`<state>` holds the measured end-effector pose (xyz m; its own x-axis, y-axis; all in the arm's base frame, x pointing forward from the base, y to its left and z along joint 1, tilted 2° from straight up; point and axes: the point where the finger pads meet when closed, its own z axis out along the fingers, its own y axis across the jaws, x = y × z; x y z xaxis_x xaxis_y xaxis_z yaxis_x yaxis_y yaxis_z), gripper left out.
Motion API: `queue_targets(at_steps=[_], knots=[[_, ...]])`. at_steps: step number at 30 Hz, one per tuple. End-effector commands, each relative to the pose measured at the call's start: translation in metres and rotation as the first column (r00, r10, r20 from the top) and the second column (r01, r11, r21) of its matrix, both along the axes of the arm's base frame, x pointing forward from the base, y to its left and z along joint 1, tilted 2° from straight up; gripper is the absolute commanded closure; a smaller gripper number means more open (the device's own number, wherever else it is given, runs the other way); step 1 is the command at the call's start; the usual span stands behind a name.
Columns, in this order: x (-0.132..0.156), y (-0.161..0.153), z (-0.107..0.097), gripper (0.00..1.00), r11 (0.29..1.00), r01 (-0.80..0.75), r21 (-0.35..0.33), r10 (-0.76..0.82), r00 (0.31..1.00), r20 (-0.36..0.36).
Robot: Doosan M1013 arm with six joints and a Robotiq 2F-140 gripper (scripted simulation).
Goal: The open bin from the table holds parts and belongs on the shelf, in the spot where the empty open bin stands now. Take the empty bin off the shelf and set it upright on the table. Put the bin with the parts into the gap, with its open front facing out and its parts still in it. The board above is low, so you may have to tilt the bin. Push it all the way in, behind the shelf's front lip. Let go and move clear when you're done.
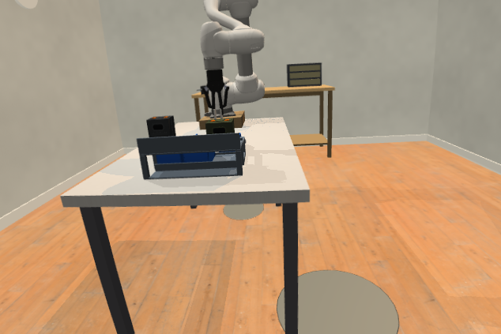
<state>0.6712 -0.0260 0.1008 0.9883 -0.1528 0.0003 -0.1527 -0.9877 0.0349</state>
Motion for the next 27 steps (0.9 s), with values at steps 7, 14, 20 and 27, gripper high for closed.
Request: queue_targets(at_steps=[7, 14, 20, 27], knots=[[0.0, -0.001, -0.02, 0.76, 1.0, 0.0, 0.0, 0.0, 1.0, 0.0], [0.0, -0.001, -0.03, 0.76, 1.0, 0.0, 0.0, 0.0, 1.0, 0.0], [0.0, -0.002, -0.041, 0.76, 1.0, 0.0, 0.0, 0.0, 1.0, 0.0], [0.0, -0.002, -0.05, 0.76, 1.0, 0.0, 0.0, 0.0, 1.0, 0.0]])
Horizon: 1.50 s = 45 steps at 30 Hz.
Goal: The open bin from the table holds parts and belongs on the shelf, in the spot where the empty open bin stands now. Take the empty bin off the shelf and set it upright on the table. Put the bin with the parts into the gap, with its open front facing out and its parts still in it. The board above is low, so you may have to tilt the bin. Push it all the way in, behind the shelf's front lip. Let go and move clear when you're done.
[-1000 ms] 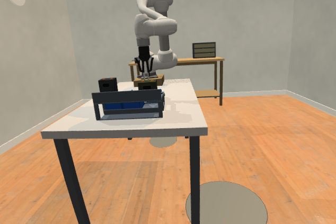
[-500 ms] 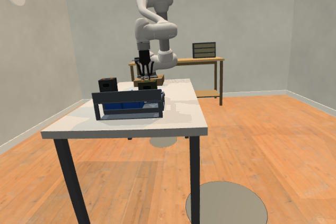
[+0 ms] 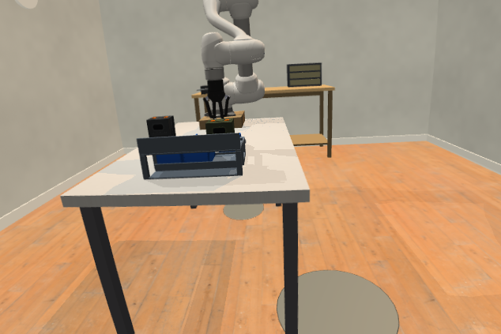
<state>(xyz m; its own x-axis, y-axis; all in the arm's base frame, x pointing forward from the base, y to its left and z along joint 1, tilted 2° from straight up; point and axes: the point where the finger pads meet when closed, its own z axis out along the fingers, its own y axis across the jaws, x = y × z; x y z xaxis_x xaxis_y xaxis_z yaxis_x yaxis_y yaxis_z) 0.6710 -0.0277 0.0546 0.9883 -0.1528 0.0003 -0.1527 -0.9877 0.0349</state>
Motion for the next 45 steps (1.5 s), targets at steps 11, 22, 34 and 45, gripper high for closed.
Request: queue_targets(at_steps=[11, 22, 34, 45], knots=[[0.0, 0.0, -0.008, 0.76, 1.0, 0.0, 0.0, 0.0, 1.0, 0.0], [0.0, 0.0, -0.009, 0.76, 1.0, 0.0, 0.0, 0.0, 1.0, 0.0], [0.0, 0.0, -0.009, 0.76, 1.0, 0.0, 0.0, 0.0, 1.0, 0.0], [0.0, 0.0, -0.015, 0.76, 1.0, 0.0, 0.0, 0.0, 1.0, 0.0]])
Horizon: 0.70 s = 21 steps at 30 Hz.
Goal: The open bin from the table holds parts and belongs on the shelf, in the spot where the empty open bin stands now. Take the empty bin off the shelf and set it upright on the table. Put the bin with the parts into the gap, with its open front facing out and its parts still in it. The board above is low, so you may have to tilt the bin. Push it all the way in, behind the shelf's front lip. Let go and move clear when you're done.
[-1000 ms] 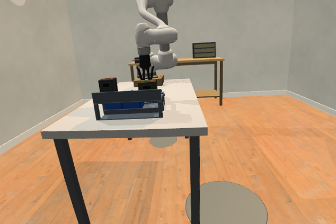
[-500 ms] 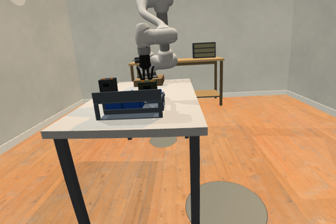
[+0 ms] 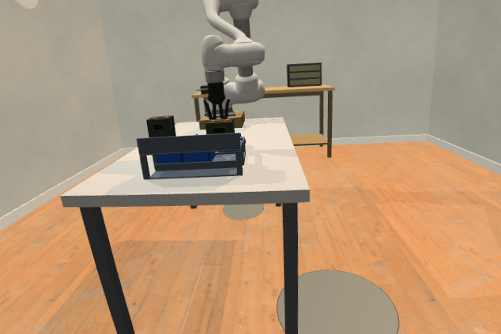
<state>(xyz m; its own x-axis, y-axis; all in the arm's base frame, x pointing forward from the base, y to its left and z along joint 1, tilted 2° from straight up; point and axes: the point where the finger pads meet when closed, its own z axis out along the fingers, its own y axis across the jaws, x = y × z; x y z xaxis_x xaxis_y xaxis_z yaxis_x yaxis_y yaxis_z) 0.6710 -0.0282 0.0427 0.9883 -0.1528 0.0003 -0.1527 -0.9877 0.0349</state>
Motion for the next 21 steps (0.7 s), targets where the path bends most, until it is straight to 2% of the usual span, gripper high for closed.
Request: queue_targets(at_steps=[1, 21], knots=[[0.0, 0.0, -0.004, 0.76, 1.0, 0.0, 0.0, 0.0, 1.0, 0.0], [0.0, -0.001, -0.03, 0.76, 1.0, 0.0, 0.0, 0.0, 1.0, 0.0]])
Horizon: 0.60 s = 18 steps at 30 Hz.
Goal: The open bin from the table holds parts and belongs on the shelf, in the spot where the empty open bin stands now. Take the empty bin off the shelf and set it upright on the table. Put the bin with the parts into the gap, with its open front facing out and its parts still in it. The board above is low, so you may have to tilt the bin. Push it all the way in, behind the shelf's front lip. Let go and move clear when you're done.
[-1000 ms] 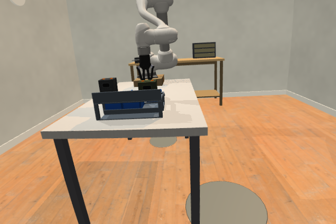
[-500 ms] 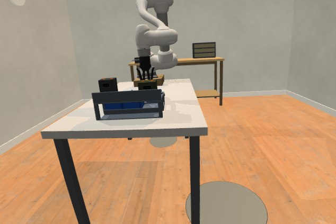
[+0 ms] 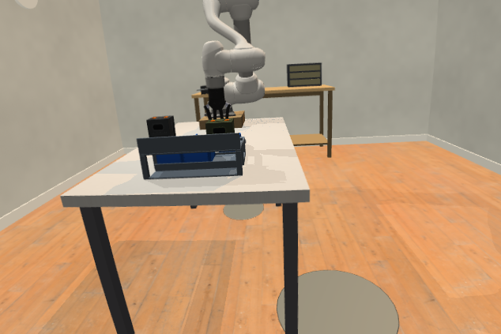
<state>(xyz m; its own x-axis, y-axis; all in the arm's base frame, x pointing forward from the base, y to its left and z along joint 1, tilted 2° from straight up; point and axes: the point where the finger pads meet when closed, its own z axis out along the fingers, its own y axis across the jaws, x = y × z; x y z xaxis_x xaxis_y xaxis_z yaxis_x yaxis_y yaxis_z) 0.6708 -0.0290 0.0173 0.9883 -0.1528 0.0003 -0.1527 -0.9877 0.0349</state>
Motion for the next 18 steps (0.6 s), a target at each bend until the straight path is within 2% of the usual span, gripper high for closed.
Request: queue_targets(at_steps=[1, 18], knots=[[0.0, -0.0002, -0.0062, 0.76, 1.0, 0.0, 0.0, 0.0, 1.0, 0.0], [0.0, -0.0005, -0.015, 0.76, 1.0, 0.0, 0.0, 0.0, 1.0, 0.0]])
